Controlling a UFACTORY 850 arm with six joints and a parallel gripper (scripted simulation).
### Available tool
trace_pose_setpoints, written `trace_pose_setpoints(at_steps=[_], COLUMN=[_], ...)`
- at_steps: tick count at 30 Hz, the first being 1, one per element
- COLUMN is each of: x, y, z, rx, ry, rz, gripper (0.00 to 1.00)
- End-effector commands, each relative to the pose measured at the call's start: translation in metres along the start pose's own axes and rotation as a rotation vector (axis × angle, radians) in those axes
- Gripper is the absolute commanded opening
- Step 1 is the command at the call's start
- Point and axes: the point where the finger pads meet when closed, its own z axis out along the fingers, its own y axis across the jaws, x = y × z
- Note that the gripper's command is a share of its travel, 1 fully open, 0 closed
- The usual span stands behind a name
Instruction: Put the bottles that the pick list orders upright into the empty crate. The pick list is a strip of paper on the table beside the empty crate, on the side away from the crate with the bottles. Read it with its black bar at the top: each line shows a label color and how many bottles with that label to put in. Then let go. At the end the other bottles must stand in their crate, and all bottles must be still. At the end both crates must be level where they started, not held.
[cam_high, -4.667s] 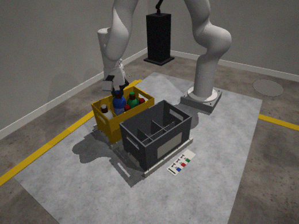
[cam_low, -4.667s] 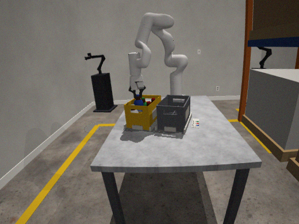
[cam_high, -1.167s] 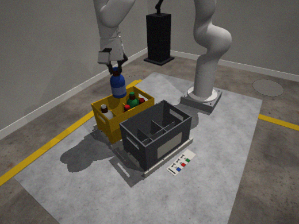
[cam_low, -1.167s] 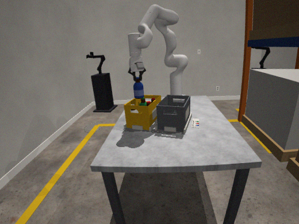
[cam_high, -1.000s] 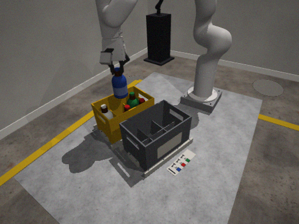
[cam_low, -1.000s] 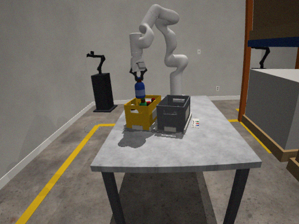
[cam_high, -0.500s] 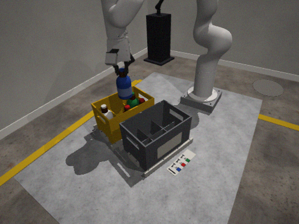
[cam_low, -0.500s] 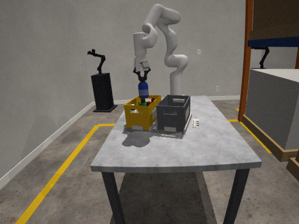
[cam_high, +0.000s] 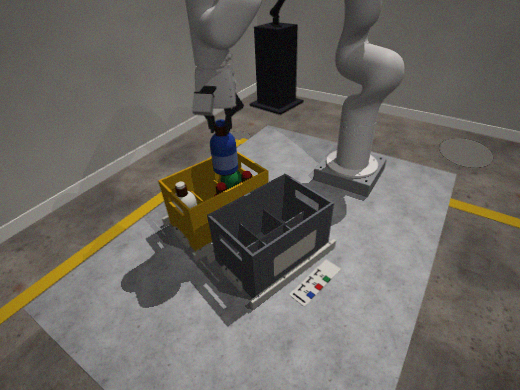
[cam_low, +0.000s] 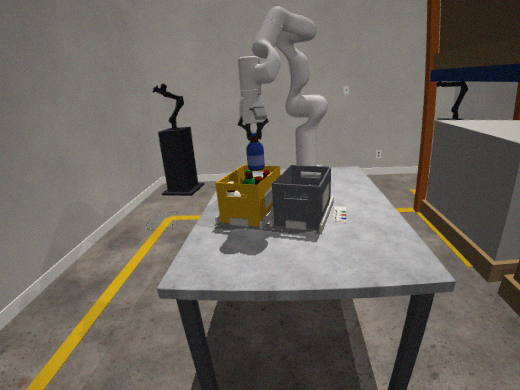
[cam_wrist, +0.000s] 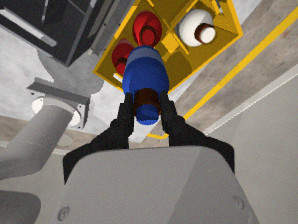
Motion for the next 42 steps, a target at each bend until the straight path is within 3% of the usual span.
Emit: trace_pose_setpoints(at_steps=[1,42], x=[0.003,0.026], y=[-0.007,-0.075], z=[-0.001,-0.001], rx=[-0.002,-0.002], ry=[0.001,0.001], rz=[0.000,0.000], gripper=[0.00,0.00])
